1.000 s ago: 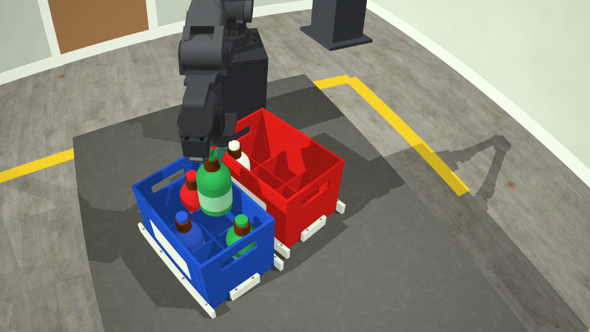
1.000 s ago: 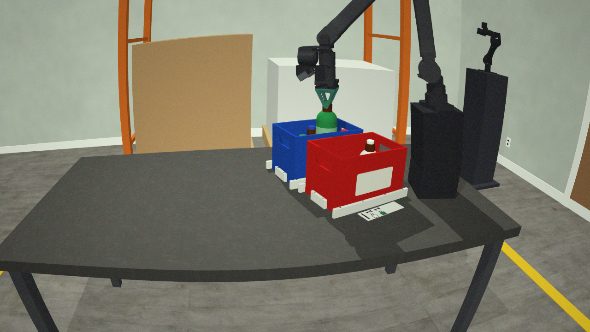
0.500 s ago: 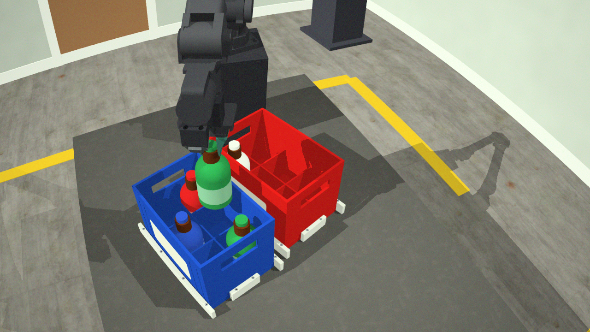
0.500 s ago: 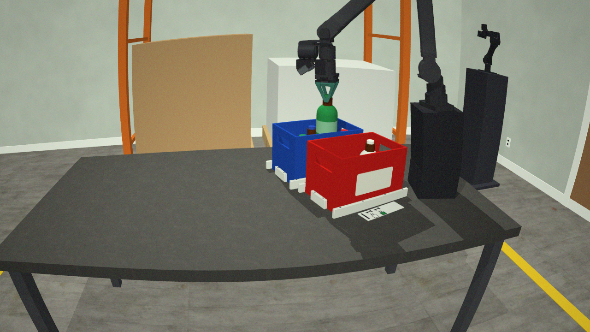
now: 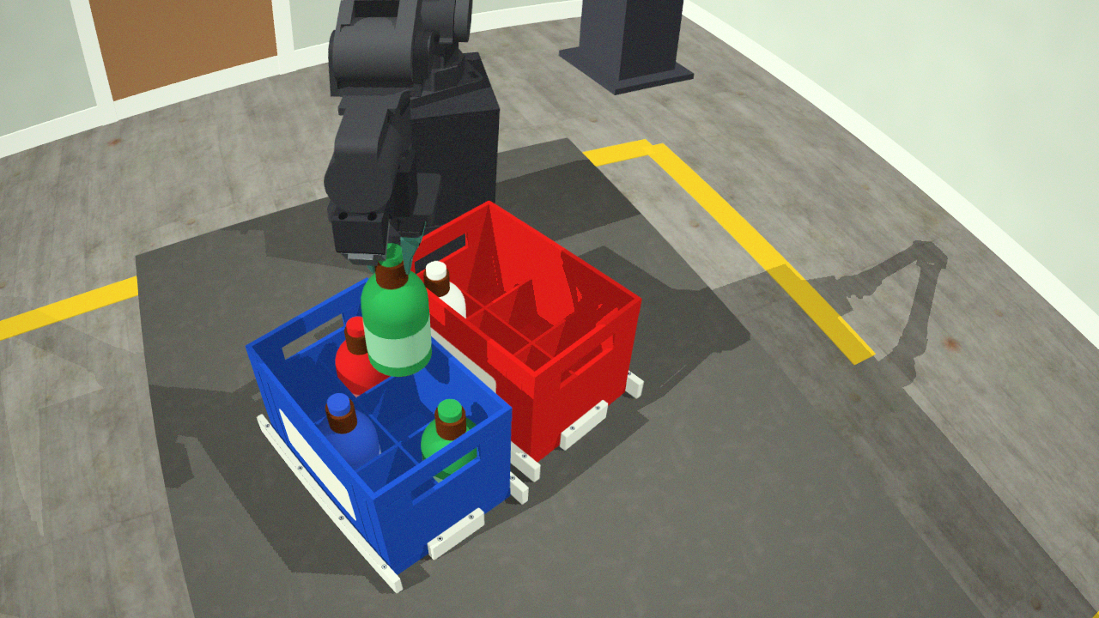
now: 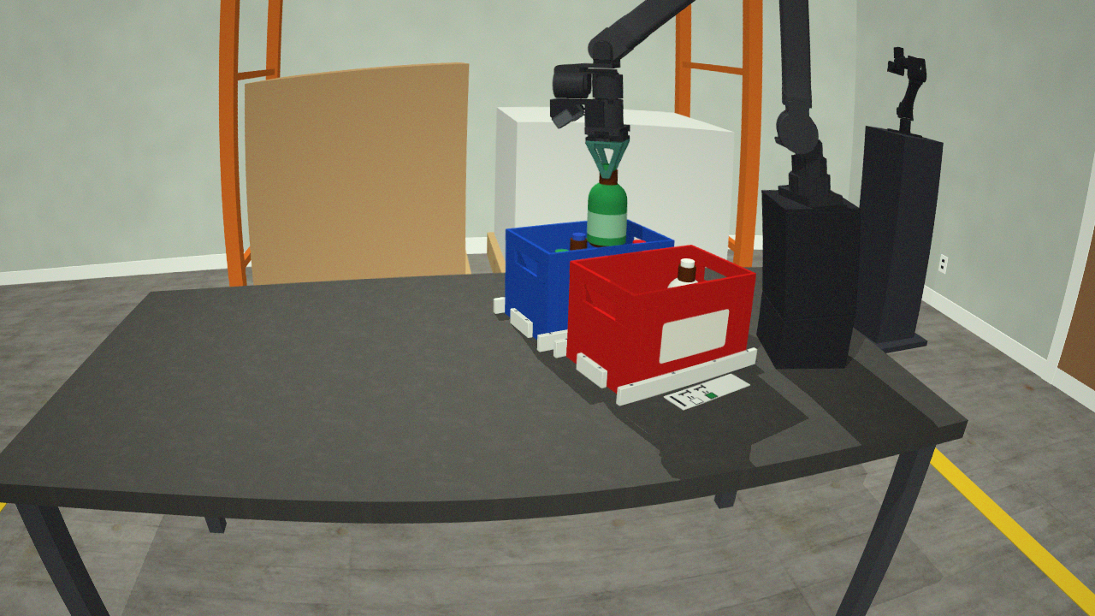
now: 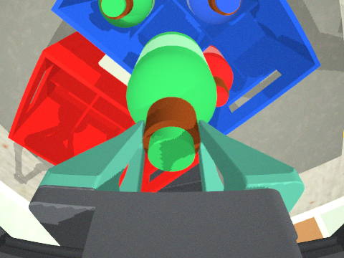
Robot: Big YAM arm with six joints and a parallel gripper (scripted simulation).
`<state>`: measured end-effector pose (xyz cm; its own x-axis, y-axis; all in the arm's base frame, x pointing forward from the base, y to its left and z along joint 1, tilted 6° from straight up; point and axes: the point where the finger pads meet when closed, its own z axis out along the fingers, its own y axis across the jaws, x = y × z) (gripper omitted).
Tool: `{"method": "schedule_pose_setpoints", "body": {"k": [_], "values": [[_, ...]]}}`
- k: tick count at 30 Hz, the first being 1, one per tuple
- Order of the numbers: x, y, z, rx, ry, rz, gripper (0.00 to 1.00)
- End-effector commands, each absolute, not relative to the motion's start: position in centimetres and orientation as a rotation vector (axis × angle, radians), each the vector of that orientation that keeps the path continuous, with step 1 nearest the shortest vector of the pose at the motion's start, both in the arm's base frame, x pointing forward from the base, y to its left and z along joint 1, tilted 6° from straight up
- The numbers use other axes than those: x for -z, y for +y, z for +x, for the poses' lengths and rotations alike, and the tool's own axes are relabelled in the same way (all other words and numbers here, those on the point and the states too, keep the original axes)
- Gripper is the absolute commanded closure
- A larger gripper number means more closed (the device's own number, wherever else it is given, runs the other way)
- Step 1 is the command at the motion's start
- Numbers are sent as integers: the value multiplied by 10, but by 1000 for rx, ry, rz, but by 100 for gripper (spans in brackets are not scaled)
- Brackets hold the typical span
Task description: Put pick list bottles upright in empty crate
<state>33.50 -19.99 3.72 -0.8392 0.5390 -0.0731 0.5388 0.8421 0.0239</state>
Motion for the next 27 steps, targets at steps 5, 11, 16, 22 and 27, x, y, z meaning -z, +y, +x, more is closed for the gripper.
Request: {"method": "schedule_pose_setpoints", "body": {"k": [5,11,16,22,27], "values": [[-87,-218,356,21,2855,837,100],[-91,-220,357,22,2854,838,100],[-92,-221,358,24,2854,837,100],[-95,-223,360,24,2854,837,100],[-97,-224,360,24,2854,837,100]]}}
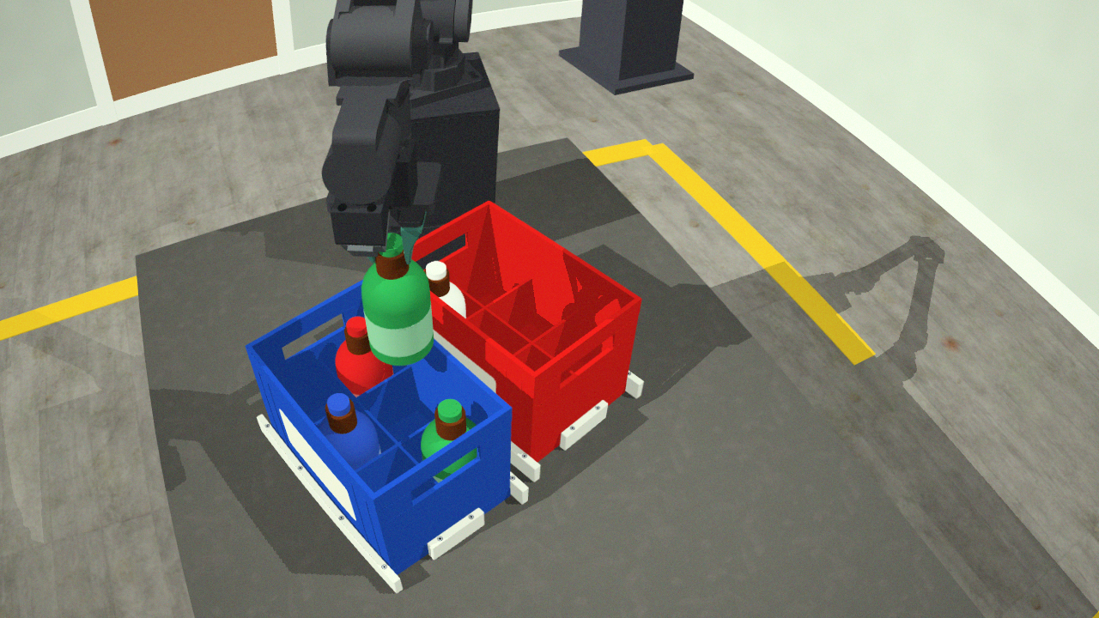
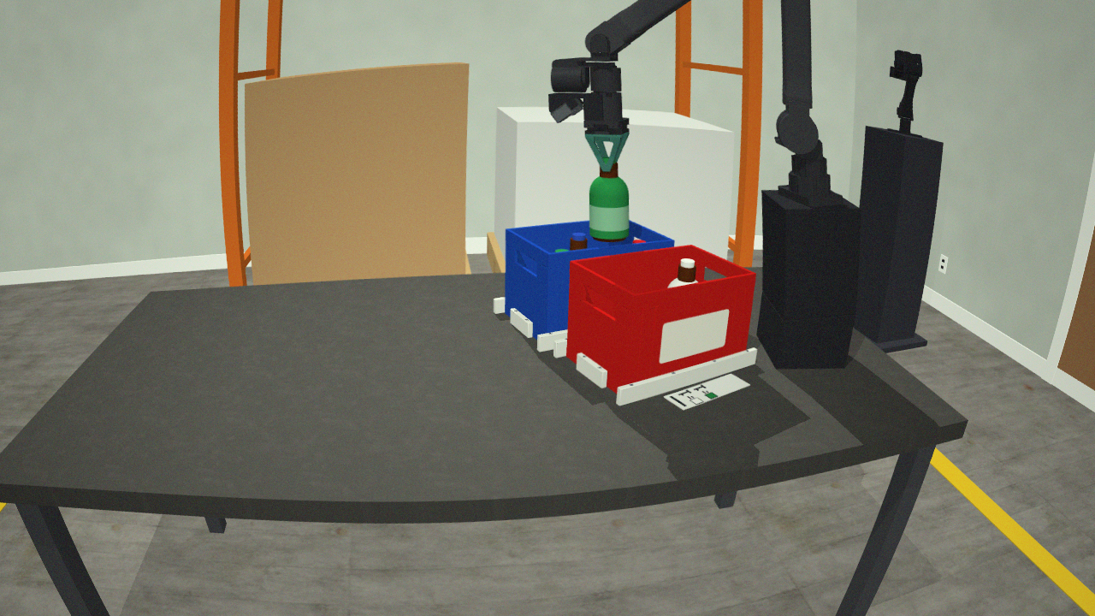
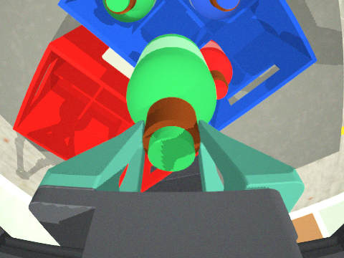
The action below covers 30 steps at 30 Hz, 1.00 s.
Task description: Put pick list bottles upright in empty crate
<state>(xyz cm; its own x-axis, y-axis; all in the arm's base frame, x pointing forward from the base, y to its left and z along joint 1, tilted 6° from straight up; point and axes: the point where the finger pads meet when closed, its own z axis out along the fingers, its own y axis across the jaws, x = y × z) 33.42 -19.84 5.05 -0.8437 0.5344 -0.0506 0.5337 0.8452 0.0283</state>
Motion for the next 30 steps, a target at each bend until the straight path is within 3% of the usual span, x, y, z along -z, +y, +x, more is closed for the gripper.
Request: {"method": "schedule_pose_setpoints", "body": {"k": [1,30], "values": [[-97,-224,361,24,2854,837,100],[-101,-227,363,25,2851,838,100]]}}
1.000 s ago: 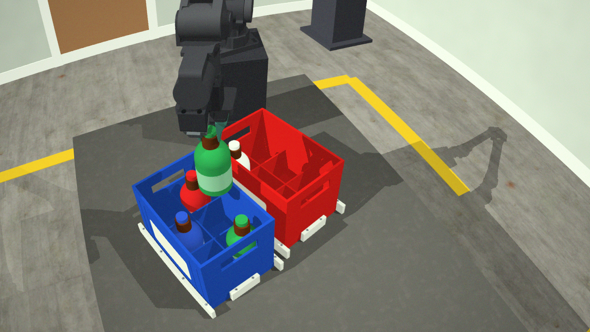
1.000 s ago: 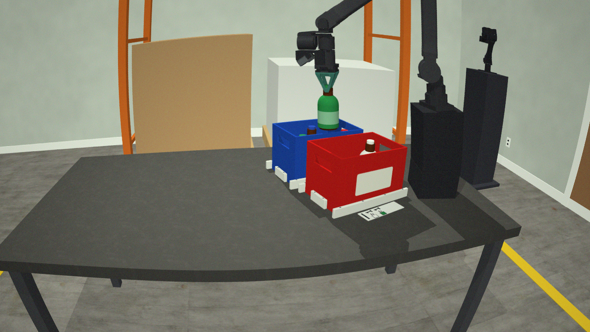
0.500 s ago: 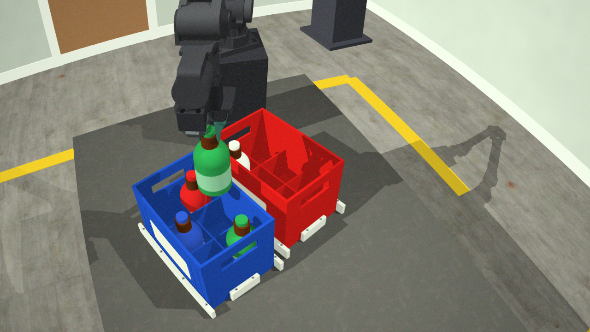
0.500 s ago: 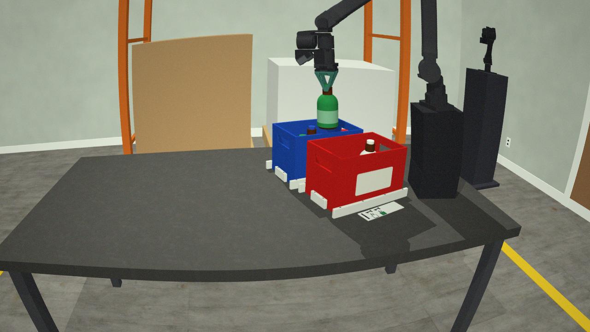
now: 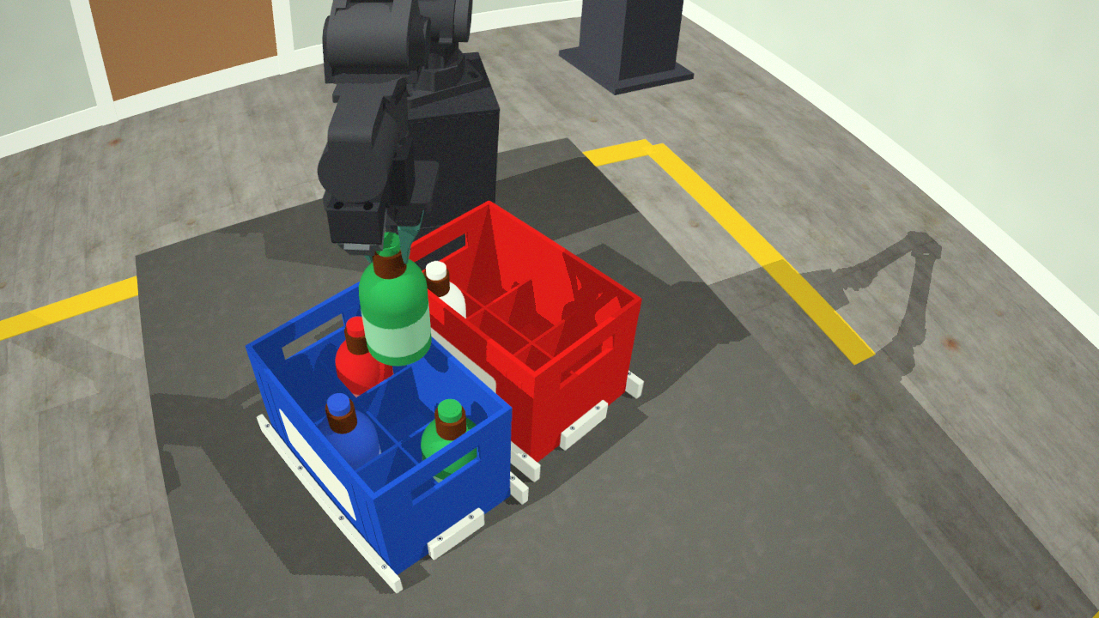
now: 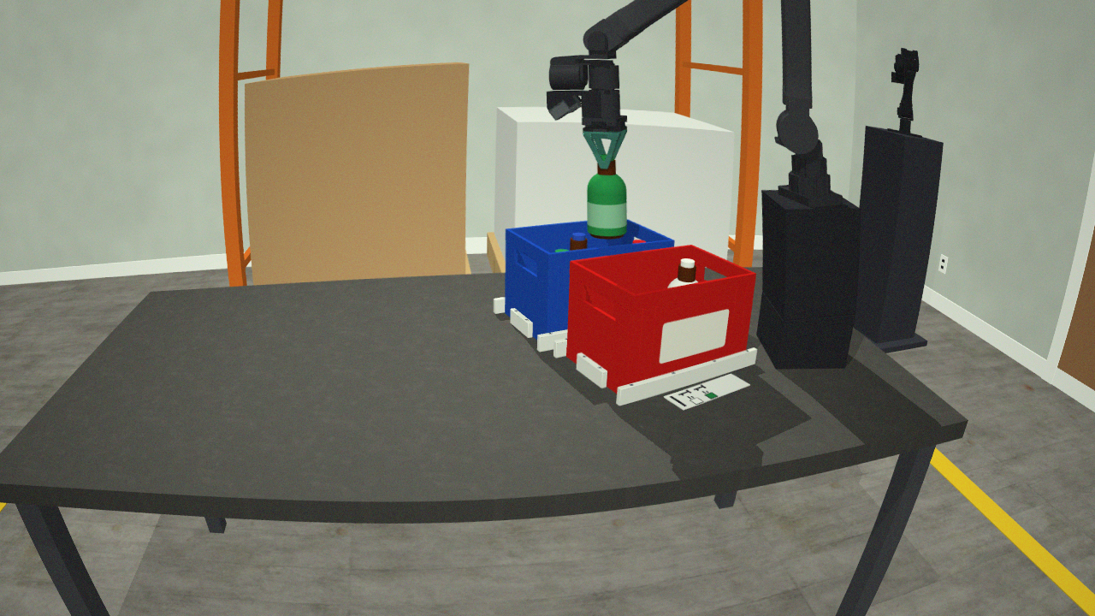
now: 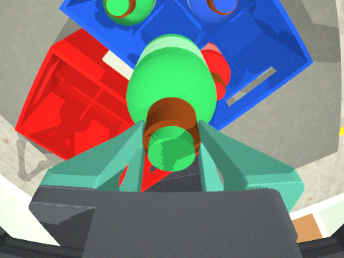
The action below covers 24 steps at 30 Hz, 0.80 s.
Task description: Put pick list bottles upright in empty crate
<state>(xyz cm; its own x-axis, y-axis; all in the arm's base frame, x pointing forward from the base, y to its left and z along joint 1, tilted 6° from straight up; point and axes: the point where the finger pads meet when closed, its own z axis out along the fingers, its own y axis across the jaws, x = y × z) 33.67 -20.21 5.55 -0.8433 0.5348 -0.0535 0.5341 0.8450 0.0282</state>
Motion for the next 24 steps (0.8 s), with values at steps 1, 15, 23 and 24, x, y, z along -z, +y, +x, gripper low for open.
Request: {"method": "schedule_pose_setpoints", "body": {"k": [1,15,23,24], "values": [[-101,-227,363,24,2851,838,100],[-102,-228,363,25,2851,838,100],[-82,-196,348,10,2885,843,100],[-81,-193,345,7,2892,846,100]]}}
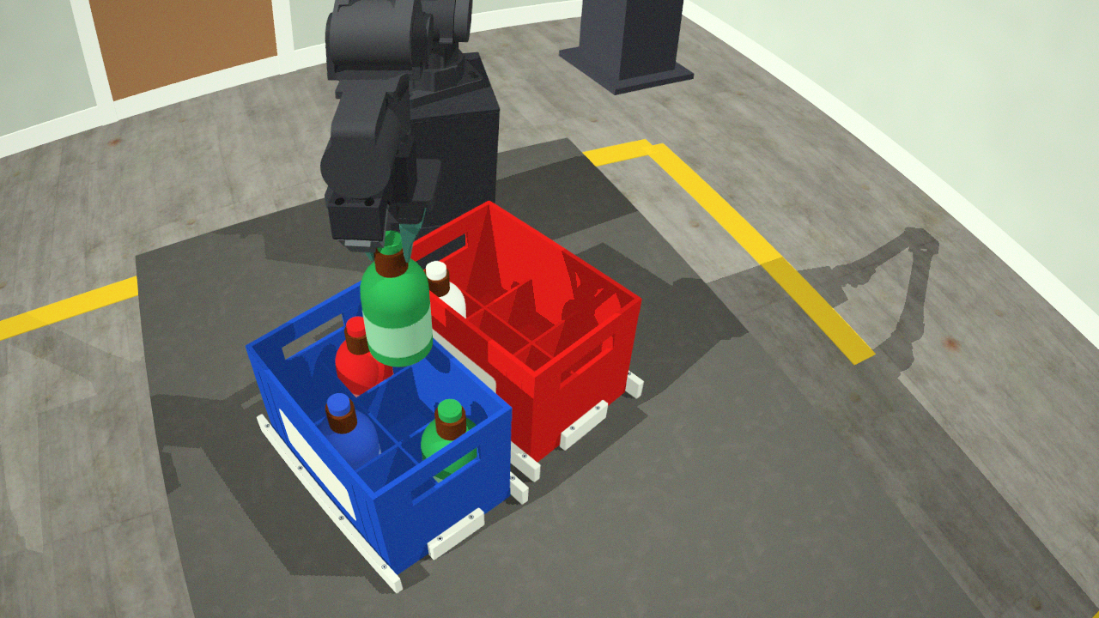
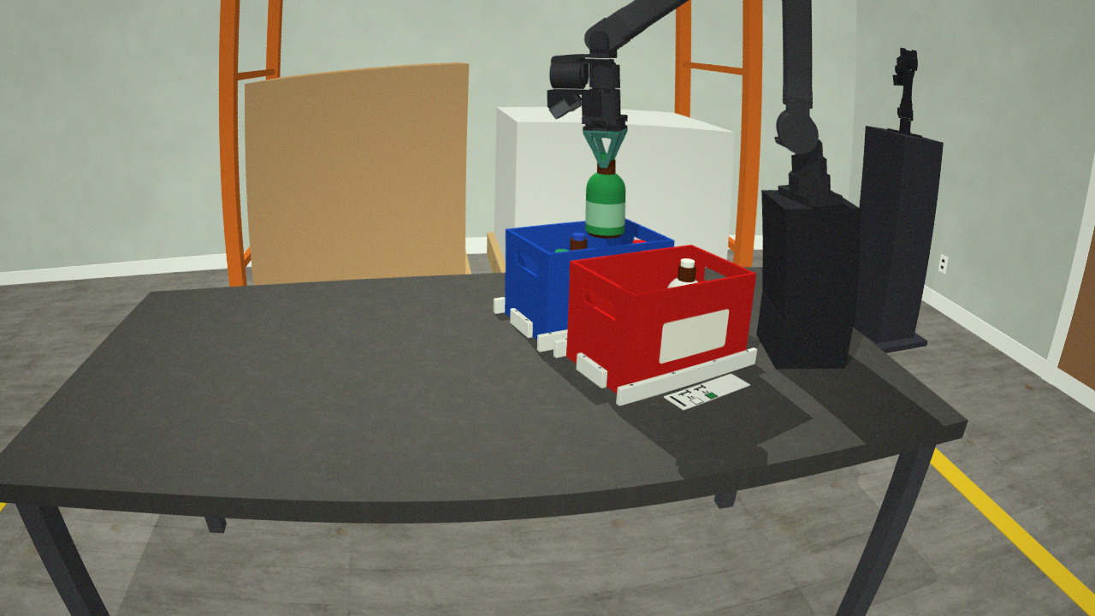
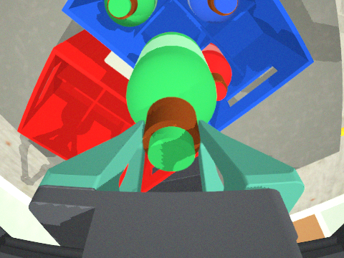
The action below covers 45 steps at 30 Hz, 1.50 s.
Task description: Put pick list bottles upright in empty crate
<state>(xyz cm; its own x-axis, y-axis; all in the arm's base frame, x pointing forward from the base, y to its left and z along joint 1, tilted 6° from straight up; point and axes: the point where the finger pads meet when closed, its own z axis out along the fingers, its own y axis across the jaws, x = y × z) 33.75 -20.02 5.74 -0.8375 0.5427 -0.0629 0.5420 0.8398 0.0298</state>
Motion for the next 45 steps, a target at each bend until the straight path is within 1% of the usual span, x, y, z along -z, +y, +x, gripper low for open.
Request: {"method": "schedule_pose_setpoints", "body": {"k": [1,3,4,5,7,9,11,13,15,20,21,22,24,26,30,32,37,38,41,44,45], "values": [[-81,-190,343,5,2900,848,100],[-81,-190,343,5,2900,848,100],[-100,-199,362,23,2850,833,100],[-100,-199,364,28,2837,829,100],[-81,-185,344,13,2881,842,100],[-80,-178,338,5,2904,850,100],[-79,-175,336,4,2904,850,100],[-91,-179,350,17,2864,837,100],[-79,-169,337,9,2890,845,100],[-81,-163,334,6,2897,848,100],[-98,-172,355,22,2837,829,100],[-98,-170,355,22,2835,829,100],[-78,-156,333,9,2885,844,100],[-77,-150,327,3,2905,850,100],[-87,-149,338,11,2868,839,100],[-77,-141,327,7,2890,845,100],[-79,-136,326,5,2894,847,100],[-95,-142,345,14,2839,830,100],[-75,-128,323,6,2886,844,100],[-74,-120,317,1,2905,850,100],[-81,-121,323,3,2888,845,100]]}}
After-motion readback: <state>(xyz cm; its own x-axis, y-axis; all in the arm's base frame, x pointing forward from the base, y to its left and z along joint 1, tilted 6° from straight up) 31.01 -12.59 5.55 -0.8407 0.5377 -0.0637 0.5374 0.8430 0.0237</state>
